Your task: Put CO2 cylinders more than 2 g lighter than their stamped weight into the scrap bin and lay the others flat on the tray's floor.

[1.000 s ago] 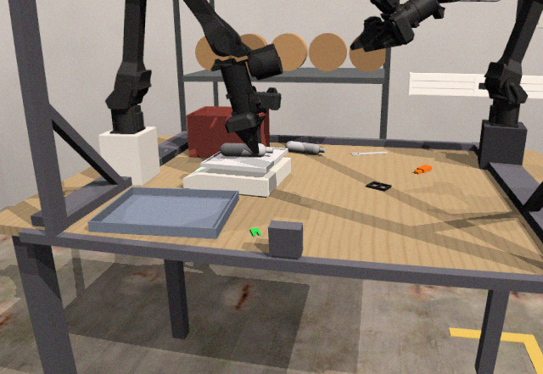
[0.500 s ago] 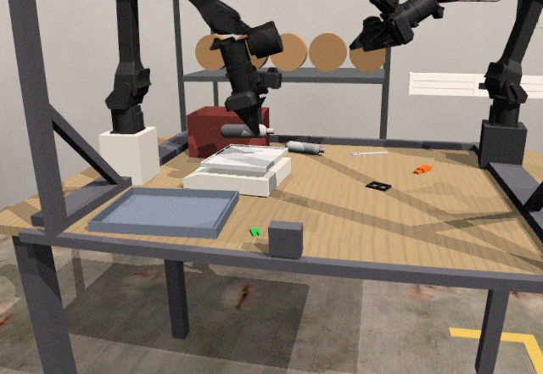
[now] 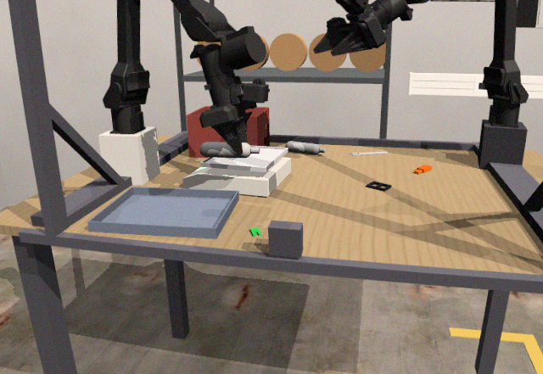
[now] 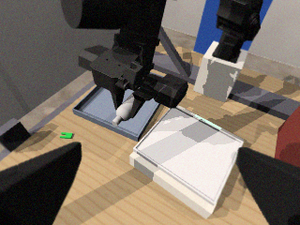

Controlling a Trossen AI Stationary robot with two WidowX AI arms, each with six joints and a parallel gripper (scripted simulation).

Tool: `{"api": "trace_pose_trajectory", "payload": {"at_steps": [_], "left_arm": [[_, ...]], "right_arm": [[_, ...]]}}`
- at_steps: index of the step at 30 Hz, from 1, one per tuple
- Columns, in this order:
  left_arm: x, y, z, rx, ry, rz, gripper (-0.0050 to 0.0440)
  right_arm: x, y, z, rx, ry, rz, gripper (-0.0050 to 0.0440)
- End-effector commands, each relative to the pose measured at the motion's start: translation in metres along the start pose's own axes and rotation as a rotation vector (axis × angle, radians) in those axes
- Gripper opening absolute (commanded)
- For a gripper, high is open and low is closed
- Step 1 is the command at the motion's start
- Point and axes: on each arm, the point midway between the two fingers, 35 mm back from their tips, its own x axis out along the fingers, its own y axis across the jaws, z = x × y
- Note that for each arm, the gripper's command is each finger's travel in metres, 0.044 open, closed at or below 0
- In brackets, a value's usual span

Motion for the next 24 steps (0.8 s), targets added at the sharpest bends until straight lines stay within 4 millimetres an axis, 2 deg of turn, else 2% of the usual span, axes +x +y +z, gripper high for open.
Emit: {"api": "trace_pose_trajectory", "payload": {"at_steps": [1, 3, 8, 12, 18, 24], "left_arm": [[0.004, -0.045, -0.007, -0.019, -0.004, 0.004, -0.0050], [0.004, -0.045, -0.007, -0.019, -0.004, 0.004, -0.0050], [0.012, -0.102, -0.045, -0.038, 0.009, 0.020, -0.0050], [0.016, -0.133, -0.074, -0.050, 0.005, 0.029, -0.0050], [0.019, -0.153, -0.098, -0.057, 0.002, 0.040, -0.0050], [0.019, -0.156, -0.103, -0.058, 0.000, 0.041, -0.0050]], "right_arm": [[0.039, 0.023, 0.024, -0.021, -0.020, 0.038, 0.0440], [0.039, 0.023, 0.024, -0.021, -0.020, 0.038, 0.0440], [0.086, 0.058, 0.027, -0.050, -0.021, 0.089, 0.0440], [0.108, 0.076, 0.025, -0.064, -0.023, 0.111, 0.0440], [0.117, 0.079, 0.020, -0.066, -0.015, 0.114, 0.0440], [0.117, 0.079, 0.020, -0.067, -0.015, 0.116, 0.0440]]}}
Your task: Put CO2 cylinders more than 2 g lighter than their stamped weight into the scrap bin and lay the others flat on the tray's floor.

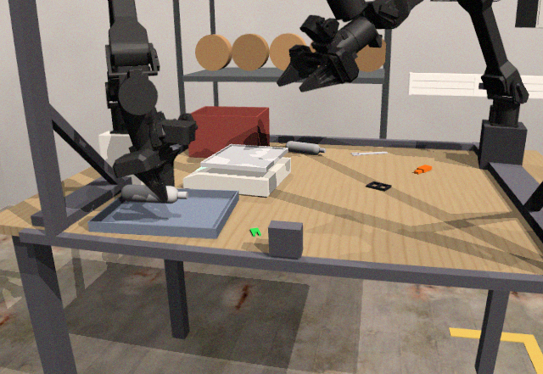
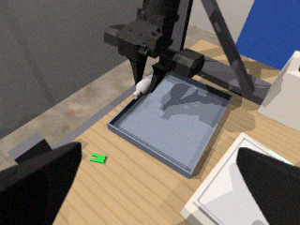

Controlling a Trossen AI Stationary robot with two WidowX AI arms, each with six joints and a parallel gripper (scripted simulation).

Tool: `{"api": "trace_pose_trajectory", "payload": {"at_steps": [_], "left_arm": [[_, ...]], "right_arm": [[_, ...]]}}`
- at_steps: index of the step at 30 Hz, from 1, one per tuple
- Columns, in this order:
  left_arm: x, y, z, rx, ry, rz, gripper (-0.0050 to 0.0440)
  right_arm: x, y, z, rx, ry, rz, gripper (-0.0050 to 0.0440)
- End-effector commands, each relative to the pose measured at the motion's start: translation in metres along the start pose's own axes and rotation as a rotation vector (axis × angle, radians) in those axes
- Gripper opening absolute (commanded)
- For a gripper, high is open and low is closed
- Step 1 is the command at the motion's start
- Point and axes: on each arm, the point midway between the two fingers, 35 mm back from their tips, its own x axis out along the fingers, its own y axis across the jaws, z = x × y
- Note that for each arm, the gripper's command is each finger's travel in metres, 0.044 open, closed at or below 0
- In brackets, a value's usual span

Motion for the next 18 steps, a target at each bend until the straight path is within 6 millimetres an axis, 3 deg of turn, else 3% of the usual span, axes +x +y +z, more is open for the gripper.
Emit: {"api": "trace_pose_trajectory", "payload": {"at_steps": [1, 11, 18], "left_arm": [[-0.007, -0.009, 0.003, -0.014, -0.017, -0.022, -0.0050], [0.017, -0.002, -0.006, -0.011, -0.004, -0.002, -0.0050], [0.013, -0.007, -0.002, -0.016, -0.015, -0.022, -0.0050]], "right_arm": [[-0.003, -0.002, 0.014, 0.004, -0.029, -0.003, 0.0440], [-0.008, -0.002, 0.016, 0.002, -0.034, -0.003, 0.0440], [-0.008, -0.002, 0.016, 0.002, -0.034, -0.003, 0.0440]]}}
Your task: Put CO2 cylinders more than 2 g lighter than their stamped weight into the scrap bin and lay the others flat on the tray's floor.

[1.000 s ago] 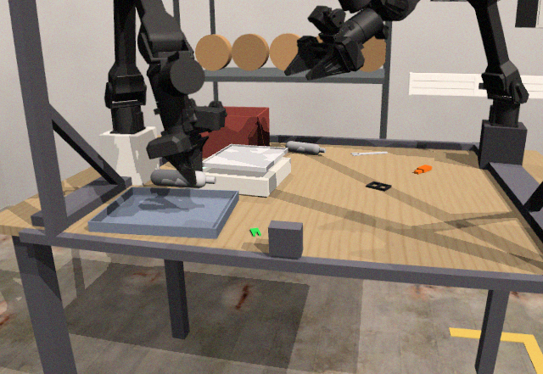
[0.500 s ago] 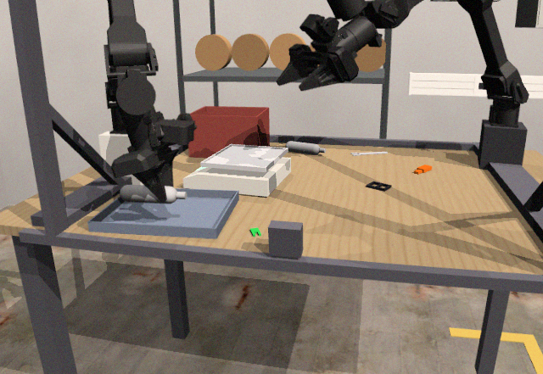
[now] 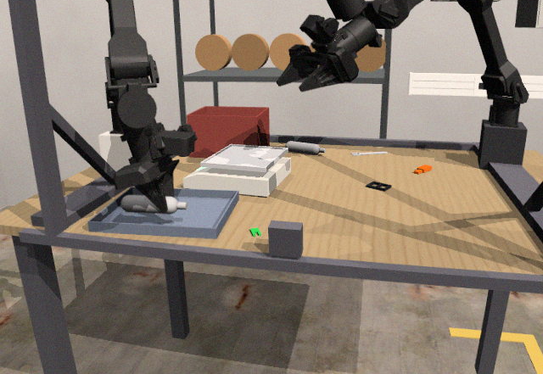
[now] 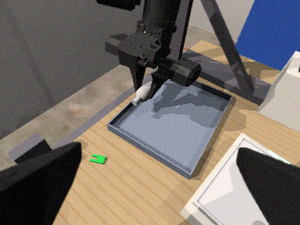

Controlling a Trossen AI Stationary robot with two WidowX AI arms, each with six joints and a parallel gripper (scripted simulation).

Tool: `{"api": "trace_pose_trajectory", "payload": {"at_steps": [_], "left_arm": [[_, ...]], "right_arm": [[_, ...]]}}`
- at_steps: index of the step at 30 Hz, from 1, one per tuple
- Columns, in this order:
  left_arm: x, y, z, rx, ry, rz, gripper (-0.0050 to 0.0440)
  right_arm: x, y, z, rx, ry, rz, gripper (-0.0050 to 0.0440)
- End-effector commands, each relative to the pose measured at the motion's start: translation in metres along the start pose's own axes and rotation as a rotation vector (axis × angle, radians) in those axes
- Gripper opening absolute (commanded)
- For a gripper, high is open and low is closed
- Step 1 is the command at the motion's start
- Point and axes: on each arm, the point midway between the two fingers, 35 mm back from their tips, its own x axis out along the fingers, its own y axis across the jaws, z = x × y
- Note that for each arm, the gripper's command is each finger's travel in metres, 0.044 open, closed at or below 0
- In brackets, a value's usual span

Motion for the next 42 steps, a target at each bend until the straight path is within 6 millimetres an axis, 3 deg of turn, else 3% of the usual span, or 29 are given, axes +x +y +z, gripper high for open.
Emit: {"api": "trace_pose_trajectory", "payload": {"at_steps": [1, 18, 23, 33, 34, 41, 42], "left_arm": [[-0.006, -0.005, 0.004, -0.008, -0.012, -0.021, -0.0050], [0.021, 0.005, -0.009, -0.005, -0.003, -0.002, -0.0050], [0.021, -0.007, -0.001, -0.008, -0.011, -0.016, -0.0050], [0.018, -0.006, -0.002, -0.008, -0.012, -0.020, -0.0050], [0.018, -0.006, -0.002, -0.008, -0.012, -0.020, 0.0024], [0.018, -0.006, -0.002, -0.008, -0.012, -0.020, 0.0192], [0.018, -0.006, -0.002, -0.008, -0.012, -0.020, 0.0196]], "right_arm": [[-0.008, -0.002, 0.015, 0.002, -0.033, -0.003, 0.0440], [-0.008, -0.002, 0.015, 0.002, -0.033, -0.003, 0.0440], [-0.008, -0.002, 0.015, 0.002, -0.033, -0.003, 0.0440], [-0.008, -0.002, 0.015, 0.002, -0.033, -0.003, 0.0440], [-0.008, -0.002, 0.015, 0.002, -0.033, -0.003, 0.0440], [-0.008, -0.002, 0.015, 0.002, -0.033, -0.003, 0.0440], [-0.008, -0.002, 0.015, 0.002, -0.033, -0.003, 0.0440]]}}
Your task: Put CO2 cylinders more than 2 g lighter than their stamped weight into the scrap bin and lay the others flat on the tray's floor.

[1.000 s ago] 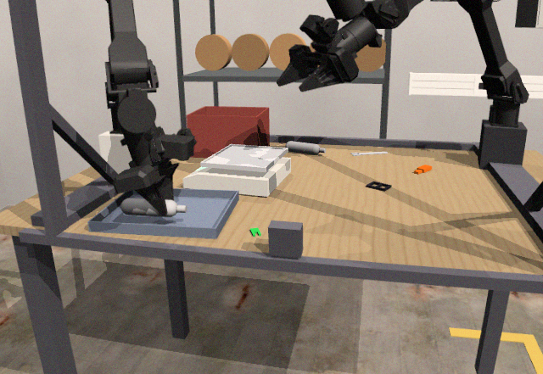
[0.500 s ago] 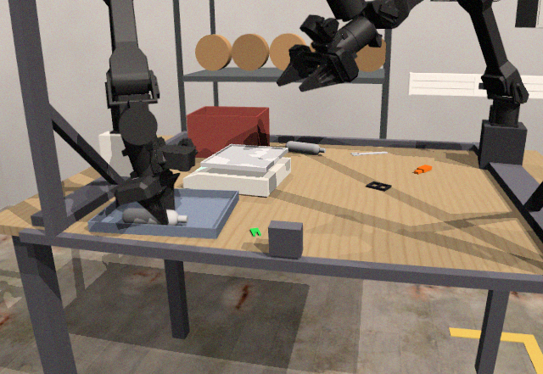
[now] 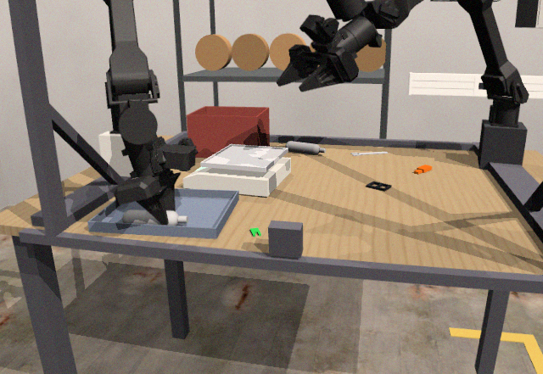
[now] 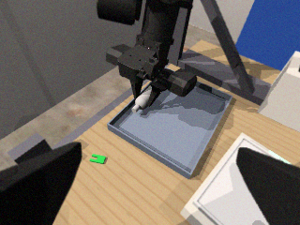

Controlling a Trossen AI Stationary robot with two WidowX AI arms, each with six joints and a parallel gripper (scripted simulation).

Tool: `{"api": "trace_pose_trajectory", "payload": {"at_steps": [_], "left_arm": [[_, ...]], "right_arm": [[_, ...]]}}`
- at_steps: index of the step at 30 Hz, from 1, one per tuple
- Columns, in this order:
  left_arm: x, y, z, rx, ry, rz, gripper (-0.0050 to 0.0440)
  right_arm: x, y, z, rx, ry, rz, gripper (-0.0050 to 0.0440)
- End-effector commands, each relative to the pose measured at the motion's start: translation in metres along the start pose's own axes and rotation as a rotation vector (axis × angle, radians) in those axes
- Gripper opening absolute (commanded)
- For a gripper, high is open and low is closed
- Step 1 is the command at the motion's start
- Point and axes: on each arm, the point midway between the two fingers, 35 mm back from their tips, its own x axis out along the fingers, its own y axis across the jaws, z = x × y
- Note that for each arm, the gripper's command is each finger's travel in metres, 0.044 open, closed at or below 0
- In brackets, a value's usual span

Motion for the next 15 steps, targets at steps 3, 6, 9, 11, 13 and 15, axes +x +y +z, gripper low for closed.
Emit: {"api": "trace_pose_trajectory", "payload": {"at_steps": [3, 6, 9, 11, 13, 15], "left_arm": [[-0.005, -0.004, 0.005, -0.006, -0.011, -0.018, 0.0196], [-0.013, -0.006, 0.006, -0.011, -0.018, -0.030, 0.0244], [-0.028, -0.009, 0.007, -0.012, -0.022, -0.036, 0.0316], [-0.045, -0.009, 0.007, -0.012, -0.024, -0.035, 0.0364], [-0.059, -0.008, 0.007, -0.012, -0.023, -0.036, 0.0412], [-0.065, -0.008, 0.007, -0.012, -0.022, -0.036, 0.0440]], "right_arm": [[-0.008, -0.002, 0.015, 0.002, -0.033, -0.003, 0.0440], [-0.008, -0.002, 0.015, 0.002, -0.033, -0.003, 0.0440], [-0.008, -0.002, 0.015, 0.002, -0.033, -0.003, 0.0440], [-0.008, -0.002, 0.015, 0.002, -0.033, -0.003, 0.0440], [-0.008, -0.002, 0.015, 0.002, -0.033, -0.003, 0.0440], [-0.008, -0.002, 0.015, 0.002, -0.033, -0.003, 0.0440]]}}
